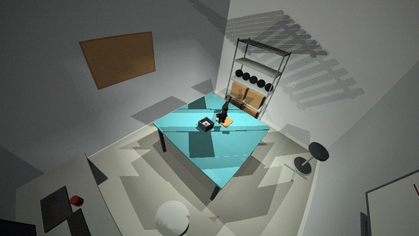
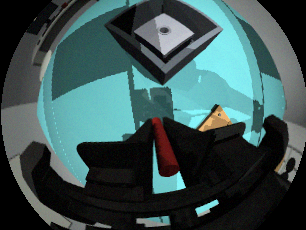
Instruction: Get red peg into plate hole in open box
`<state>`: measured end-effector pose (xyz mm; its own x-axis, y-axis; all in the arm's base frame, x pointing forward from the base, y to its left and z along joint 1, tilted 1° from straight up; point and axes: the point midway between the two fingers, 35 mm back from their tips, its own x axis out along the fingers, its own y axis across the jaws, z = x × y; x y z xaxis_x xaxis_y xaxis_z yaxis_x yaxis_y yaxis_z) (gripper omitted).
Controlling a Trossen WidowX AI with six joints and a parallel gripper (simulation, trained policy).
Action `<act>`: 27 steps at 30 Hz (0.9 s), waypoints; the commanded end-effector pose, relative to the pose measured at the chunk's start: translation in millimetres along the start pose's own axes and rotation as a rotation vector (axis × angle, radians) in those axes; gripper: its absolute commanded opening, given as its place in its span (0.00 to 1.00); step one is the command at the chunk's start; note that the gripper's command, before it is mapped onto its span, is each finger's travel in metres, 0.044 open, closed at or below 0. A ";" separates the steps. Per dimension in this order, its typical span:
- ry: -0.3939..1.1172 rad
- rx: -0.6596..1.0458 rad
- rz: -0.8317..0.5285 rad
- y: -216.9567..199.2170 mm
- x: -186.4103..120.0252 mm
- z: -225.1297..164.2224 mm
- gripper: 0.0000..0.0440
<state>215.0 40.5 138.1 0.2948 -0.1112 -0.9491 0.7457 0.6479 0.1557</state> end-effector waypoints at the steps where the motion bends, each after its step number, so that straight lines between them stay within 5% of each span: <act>1: -0.033 0.010 -0.003 -1.3 -5.9 18.4 0.00; 27: -0.154 0.165 -0.038 -18.6 11.9 116.9 0.00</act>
<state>268.4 -50.4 156.8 0.3393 -0.2407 -0.9094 0.8333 0.5255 0.1718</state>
